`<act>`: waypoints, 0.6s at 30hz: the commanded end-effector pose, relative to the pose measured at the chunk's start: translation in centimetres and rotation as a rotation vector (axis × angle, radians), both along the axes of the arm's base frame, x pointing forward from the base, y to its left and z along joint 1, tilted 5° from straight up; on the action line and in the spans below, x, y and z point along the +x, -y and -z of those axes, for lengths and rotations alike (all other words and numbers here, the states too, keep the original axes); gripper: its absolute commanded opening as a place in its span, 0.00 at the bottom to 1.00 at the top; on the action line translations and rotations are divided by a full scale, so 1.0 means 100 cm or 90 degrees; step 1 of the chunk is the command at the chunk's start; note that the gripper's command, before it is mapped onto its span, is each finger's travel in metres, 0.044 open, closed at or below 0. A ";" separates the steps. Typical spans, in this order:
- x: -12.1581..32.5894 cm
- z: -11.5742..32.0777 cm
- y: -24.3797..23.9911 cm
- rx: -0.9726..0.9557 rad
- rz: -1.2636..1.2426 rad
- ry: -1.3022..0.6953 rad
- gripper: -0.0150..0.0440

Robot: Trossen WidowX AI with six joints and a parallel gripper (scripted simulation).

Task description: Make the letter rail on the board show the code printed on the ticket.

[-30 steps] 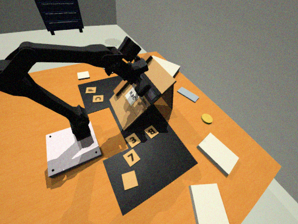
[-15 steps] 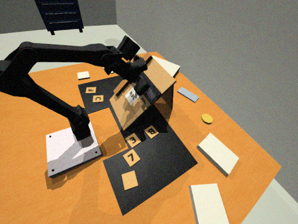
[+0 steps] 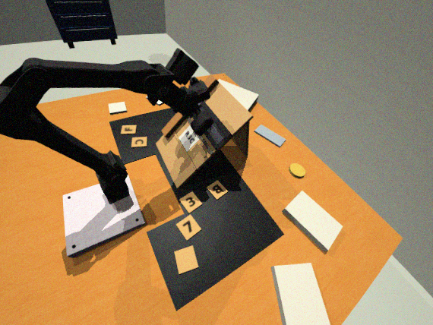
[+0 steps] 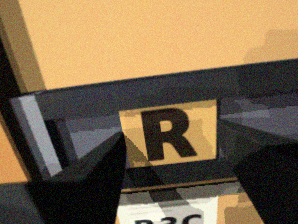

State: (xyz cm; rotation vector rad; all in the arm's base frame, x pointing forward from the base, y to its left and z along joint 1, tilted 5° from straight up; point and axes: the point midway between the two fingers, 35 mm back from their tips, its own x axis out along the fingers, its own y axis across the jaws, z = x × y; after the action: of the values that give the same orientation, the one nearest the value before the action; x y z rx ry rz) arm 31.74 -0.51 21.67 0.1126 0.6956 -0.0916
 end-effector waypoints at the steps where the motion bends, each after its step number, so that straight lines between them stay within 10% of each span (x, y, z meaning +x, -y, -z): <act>1: 0.000 0.000 -0.002 0.000 0.004 0.000 0.25; 18: 0.001 -0.001 -0.010 0.000 0.004 0.000 0.25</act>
State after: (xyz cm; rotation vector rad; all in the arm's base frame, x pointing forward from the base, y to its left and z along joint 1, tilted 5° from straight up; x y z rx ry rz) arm 31.86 0.38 21.74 0.1137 0.6957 -0.0912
